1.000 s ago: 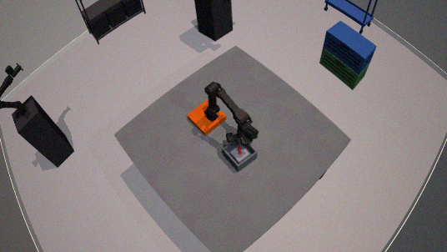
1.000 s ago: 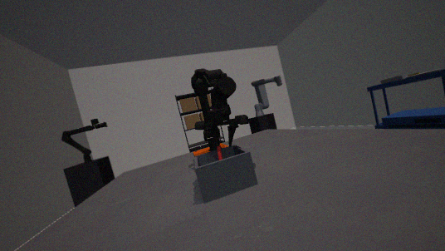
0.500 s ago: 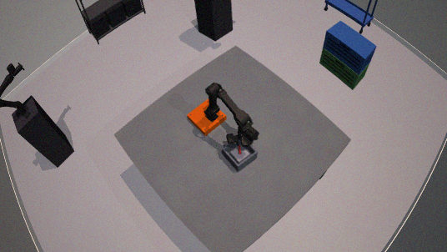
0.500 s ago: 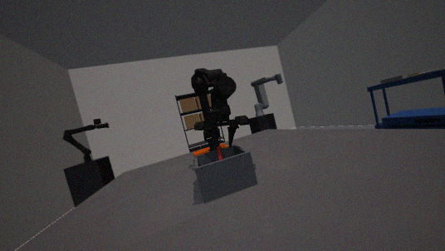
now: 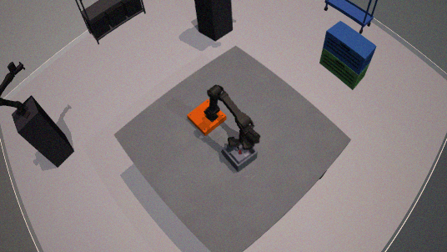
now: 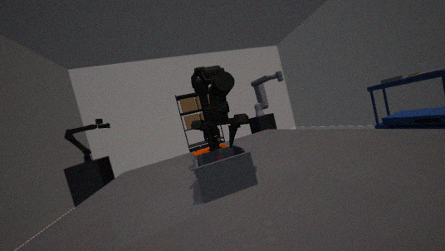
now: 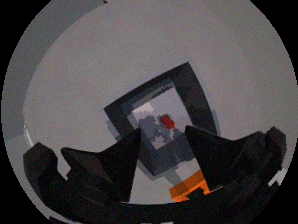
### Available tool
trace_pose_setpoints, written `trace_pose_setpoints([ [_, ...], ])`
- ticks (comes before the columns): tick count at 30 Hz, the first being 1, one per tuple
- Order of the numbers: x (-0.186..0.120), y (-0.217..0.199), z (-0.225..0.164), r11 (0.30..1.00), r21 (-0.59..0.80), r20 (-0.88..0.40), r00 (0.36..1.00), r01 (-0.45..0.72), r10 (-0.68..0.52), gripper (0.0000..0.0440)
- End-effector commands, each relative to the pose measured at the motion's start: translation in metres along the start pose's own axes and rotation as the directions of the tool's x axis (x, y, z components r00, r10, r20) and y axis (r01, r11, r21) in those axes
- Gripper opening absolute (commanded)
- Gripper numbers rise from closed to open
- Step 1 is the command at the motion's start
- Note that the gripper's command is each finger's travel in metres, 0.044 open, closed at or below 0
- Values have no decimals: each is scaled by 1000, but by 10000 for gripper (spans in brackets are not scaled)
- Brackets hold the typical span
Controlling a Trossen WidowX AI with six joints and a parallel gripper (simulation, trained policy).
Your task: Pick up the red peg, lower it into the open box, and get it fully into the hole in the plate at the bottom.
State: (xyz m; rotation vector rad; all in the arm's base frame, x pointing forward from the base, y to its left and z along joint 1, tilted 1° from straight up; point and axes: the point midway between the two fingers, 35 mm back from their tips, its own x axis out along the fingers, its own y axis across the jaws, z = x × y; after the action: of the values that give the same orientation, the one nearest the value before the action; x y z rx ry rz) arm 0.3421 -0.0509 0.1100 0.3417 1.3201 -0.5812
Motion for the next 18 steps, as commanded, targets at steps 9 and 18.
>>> trace_pose_setpoints([
  [9, 5, -2, 39, 998, 52, 37, 999, 19, -21, 440],
  [18, 9, -10, 59, 992, 124, 63, 998, 18, -26, 440],
])
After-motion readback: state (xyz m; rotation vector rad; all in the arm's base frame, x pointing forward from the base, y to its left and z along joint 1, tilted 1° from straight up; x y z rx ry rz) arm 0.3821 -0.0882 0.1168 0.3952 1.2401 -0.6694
